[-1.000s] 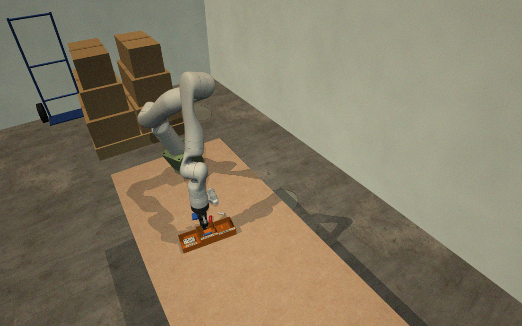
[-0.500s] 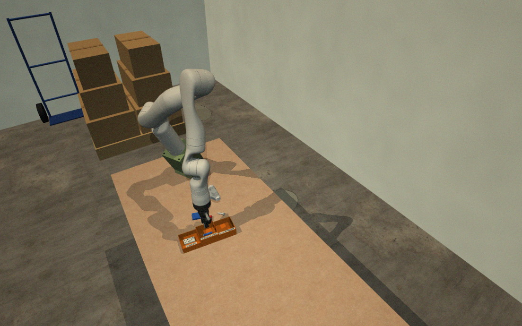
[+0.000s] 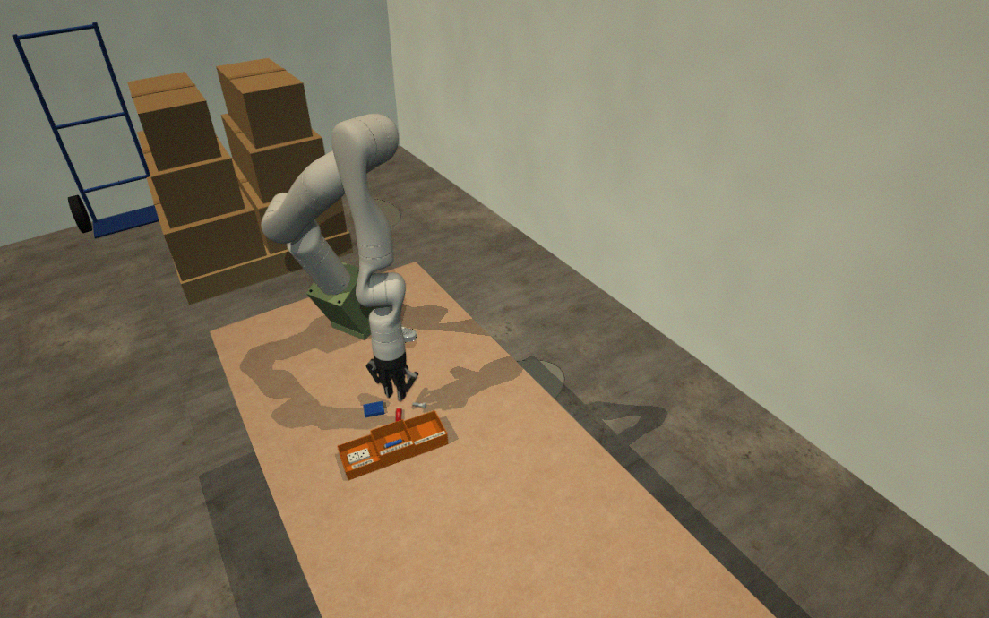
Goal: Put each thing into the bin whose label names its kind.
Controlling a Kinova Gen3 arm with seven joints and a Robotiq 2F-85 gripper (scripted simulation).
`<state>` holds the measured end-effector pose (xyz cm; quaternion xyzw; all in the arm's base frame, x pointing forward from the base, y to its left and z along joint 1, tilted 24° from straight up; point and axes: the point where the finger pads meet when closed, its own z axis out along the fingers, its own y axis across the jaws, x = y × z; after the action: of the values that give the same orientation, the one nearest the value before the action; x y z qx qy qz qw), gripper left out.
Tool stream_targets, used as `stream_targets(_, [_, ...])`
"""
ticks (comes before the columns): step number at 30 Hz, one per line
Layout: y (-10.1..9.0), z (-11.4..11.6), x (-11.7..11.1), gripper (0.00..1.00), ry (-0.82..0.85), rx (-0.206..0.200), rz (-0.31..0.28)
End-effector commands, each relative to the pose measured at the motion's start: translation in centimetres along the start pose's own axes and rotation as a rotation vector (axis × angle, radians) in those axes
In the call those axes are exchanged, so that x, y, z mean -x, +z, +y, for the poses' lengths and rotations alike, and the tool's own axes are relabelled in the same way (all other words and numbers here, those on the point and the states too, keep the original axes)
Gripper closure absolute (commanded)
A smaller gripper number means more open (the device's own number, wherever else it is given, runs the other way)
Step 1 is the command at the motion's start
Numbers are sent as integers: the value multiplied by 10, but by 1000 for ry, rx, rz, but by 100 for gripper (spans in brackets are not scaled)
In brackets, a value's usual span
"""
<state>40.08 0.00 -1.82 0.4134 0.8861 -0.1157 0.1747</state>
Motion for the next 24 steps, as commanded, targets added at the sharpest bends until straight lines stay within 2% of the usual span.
stream_targets(1, [-2, 0, 1, 71, -99, 10, 3])
stream_targets(8, [-2, 0, 1, 71, -449, 10, 1])
stream_targets(24, [-2, 0, 1, 71, -459, 10, 1])
